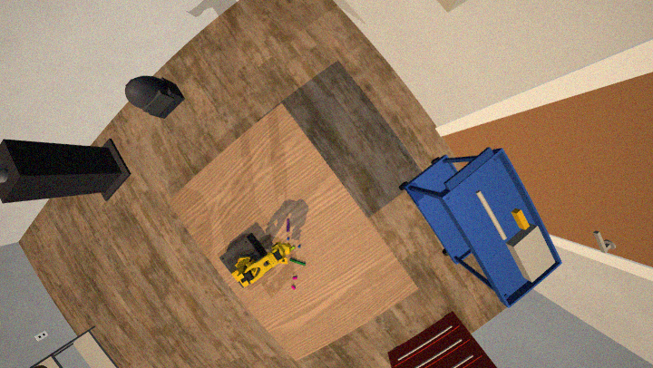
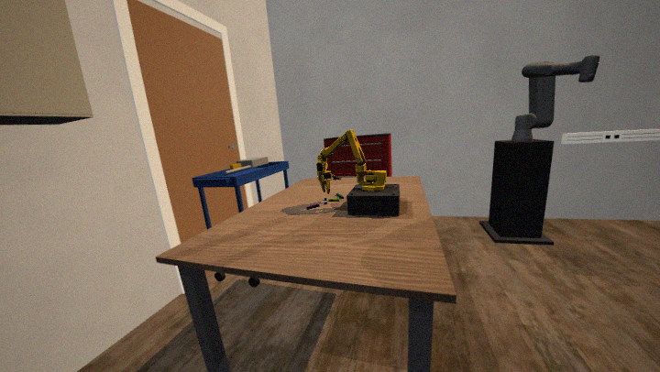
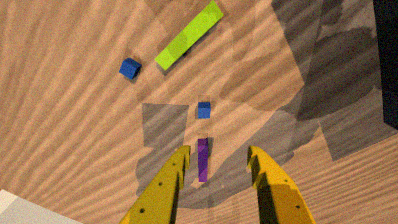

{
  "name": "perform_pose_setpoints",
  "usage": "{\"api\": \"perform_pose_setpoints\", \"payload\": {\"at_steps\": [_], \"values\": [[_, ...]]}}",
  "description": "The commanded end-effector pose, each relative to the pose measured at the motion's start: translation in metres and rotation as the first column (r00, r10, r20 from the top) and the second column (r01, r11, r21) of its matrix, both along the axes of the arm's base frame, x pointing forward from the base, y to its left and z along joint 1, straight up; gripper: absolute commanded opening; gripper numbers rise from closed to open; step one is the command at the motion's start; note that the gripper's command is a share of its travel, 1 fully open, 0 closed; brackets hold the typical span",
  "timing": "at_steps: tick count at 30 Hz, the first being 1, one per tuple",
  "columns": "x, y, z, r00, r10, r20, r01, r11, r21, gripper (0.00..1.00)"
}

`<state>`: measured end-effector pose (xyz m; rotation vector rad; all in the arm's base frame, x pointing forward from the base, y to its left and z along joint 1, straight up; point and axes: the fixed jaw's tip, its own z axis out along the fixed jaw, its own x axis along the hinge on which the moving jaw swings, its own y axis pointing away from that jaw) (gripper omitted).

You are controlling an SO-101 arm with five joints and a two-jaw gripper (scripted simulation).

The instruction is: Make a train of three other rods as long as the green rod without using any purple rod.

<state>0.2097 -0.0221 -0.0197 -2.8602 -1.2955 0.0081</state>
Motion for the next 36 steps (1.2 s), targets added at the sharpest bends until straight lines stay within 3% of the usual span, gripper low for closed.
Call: {"api": "perform_pose_setpoints", "payload": {"at_steps": [1,27,36], "values": [[0.0006,0.0022,-0.0034,1.000,0.025,-0.005,-0.025,1.000,0.002,0.19],[0.0037,0.0054,-0.0044,0.999,0.042,-0.002,-0.042,0.999,0.001,0.19],[0.0044,0.0054,-0.0116,0.999,0.042,-0.002,-0.042,0.999,0.001,0.19]]}}
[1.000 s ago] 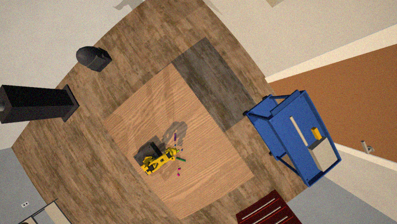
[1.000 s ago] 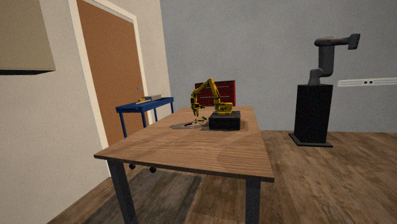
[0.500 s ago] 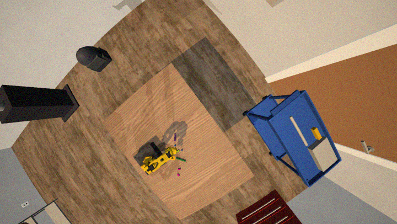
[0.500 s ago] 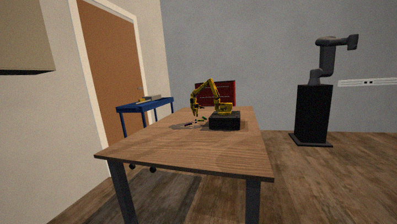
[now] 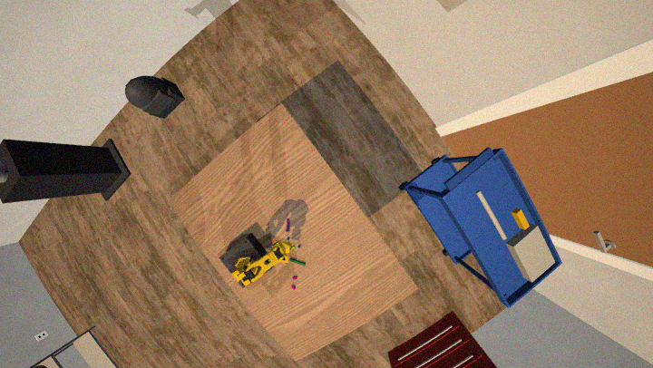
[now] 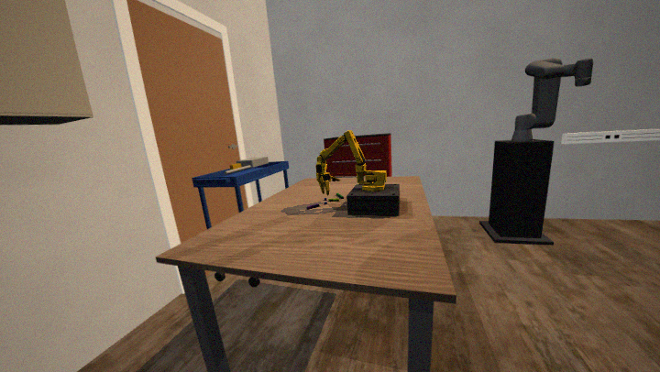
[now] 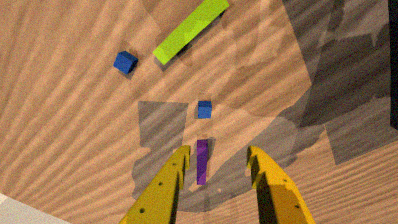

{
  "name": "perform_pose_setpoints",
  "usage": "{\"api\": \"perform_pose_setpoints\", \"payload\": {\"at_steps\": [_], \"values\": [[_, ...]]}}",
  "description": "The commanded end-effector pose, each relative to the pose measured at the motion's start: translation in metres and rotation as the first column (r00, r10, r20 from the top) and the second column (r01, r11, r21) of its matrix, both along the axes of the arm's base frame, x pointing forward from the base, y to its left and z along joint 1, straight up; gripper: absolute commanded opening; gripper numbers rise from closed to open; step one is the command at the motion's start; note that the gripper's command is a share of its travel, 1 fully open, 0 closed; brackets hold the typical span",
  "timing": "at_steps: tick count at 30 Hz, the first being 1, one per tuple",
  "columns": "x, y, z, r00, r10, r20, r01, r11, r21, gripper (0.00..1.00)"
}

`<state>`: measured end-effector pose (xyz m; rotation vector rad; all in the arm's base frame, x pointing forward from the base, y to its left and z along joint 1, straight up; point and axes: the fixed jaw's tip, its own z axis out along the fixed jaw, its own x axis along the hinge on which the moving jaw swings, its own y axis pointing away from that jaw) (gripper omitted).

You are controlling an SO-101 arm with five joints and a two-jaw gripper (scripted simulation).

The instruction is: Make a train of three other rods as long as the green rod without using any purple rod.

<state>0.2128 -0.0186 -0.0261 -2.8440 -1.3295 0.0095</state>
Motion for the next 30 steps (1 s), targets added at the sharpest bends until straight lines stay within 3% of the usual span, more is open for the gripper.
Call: {"api": "perform_pose_setpoints", "payload": {"at_steps": [1,17,30], "values": [[0.001,0.002,-0.005,1.000,0.018,-0.001,-0.018,1.000,0.001,0.19],[0.001,0.002,-0.034,1.000,0.018,-0.001,-0.018,1.000,0.001,0.19],[0.000,0.002,-0.047,1.000,0.018,-0.001,-0.018,1.000,0.001,0.19]]}}
